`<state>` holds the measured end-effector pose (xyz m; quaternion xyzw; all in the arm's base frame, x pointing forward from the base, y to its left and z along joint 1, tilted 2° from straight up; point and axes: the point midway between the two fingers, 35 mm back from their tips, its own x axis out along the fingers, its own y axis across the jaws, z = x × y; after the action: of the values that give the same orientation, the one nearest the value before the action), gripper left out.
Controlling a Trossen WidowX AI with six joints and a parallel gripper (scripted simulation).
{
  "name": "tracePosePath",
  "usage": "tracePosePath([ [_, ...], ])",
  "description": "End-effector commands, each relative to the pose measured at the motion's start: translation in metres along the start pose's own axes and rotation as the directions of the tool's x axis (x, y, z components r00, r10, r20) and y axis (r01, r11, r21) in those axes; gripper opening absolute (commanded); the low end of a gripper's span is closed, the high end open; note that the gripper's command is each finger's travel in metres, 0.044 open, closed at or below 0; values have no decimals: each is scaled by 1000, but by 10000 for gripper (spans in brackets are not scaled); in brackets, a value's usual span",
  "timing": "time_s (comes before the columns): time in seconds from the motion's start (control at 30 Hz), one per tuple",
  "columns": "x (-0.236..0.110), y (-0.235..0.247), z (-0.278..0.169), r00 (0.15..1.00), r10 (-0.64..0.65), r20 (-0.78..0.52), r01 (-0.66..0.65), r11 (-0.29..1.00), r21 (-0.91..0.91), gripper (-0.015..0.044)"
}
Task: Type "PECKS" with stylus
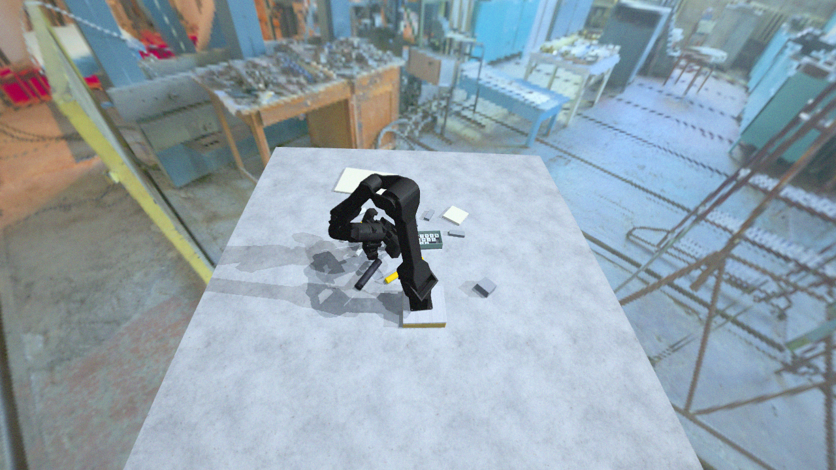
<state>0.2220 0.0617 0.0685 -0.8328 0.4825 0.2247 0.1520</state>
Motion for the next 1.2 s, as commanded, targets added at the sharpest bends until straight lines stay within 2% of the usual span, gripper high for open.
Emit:
tracePosePath([
  [0.0,1,1,2,1000,3,4,-3,1000,4,81],
  [0.9,4,1,7,1000,3,4,-3,1000,4,81],
  [1.17,-11,0,-19,1000,2,4,-2,1000,5,81],
])
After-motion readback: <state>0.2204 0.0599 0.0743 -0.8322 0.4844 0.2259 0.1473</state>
